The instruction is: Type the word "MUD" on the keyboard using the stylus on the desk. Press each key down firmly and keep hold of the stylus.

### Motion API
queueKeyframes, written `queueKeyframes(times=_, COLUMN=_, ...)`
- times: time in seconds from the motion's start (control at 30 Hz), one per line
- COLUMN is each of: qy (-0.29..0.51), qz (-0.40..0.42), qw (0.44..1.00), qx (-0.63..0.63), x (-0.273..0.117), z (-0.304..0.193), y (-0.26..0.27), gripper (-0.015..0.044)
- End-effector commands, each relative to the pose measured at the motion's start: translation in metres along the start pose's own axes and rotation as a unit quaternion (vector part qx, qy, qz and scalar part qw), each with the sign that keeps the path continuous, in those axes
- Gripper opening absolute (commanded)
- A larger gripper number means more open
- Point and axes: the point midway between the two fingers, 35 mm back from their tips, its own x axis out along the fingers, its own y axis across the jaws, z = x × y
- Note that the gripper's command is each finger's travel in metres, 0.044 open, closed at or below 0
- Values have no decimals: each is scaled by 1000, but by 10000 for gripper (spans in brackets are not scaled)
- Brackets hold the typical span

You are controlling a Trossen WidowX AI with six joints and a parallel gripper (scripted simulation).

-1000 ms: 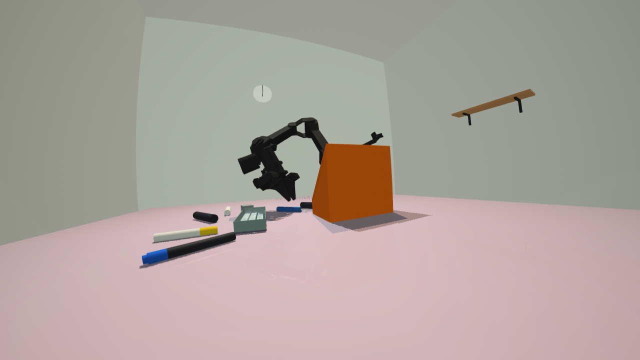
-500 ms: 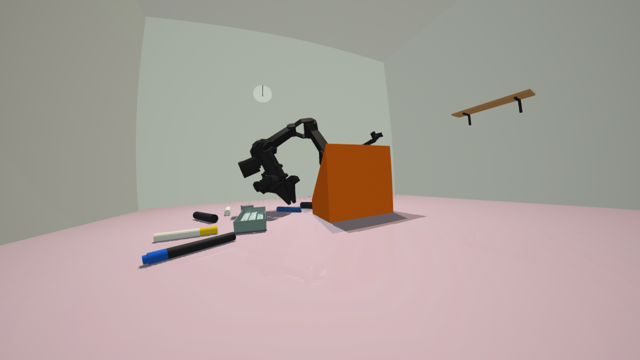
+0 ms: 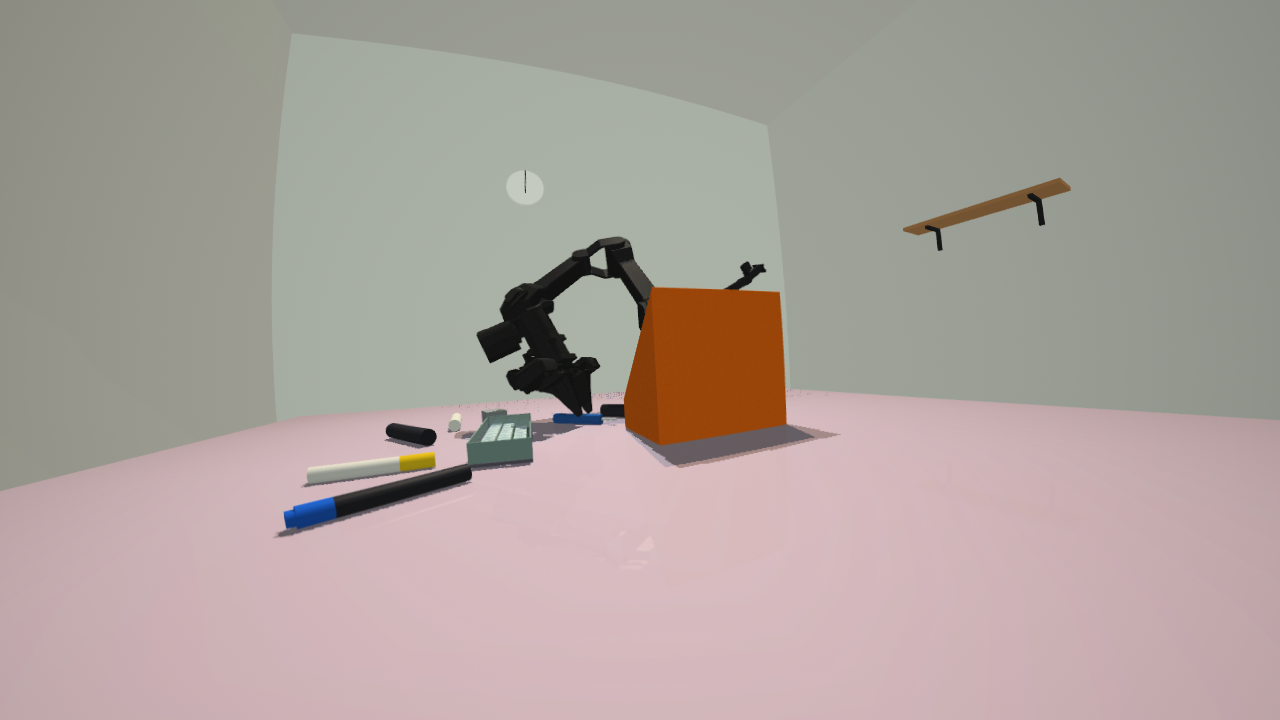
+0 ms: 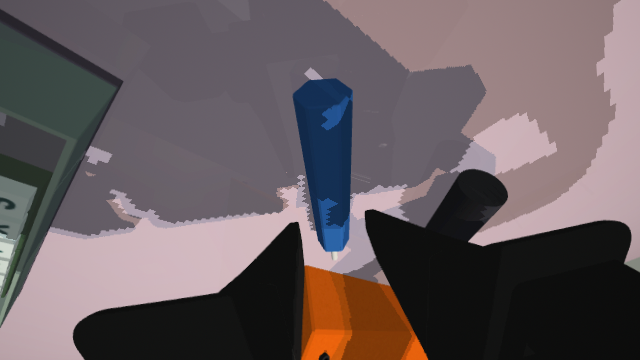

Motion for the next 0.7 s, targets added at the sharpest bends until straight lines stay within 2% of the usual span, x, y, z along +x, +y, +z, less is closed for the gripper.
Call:
queueKeyframes(times=0.0, qy=0, qz=-2, qw=1000, qx=-3, x=3, z=1, y=-1, gripper=150)
queueKeyframes(times=0.4, qy=0, qz=-2, qw=1000, qx=-2, x=9, z=5, y=-1, gripper=150)
queueKeyframes(times=0.57, qy=1, qz=-1, qw=1000, qx=0, x=8, z=4, y=0, gripper=19)
queueKeyframes(times=0.67, qy=1, qz=-1, qw=1000, qx=0, x=8, z=4, y=0, gripper=0)
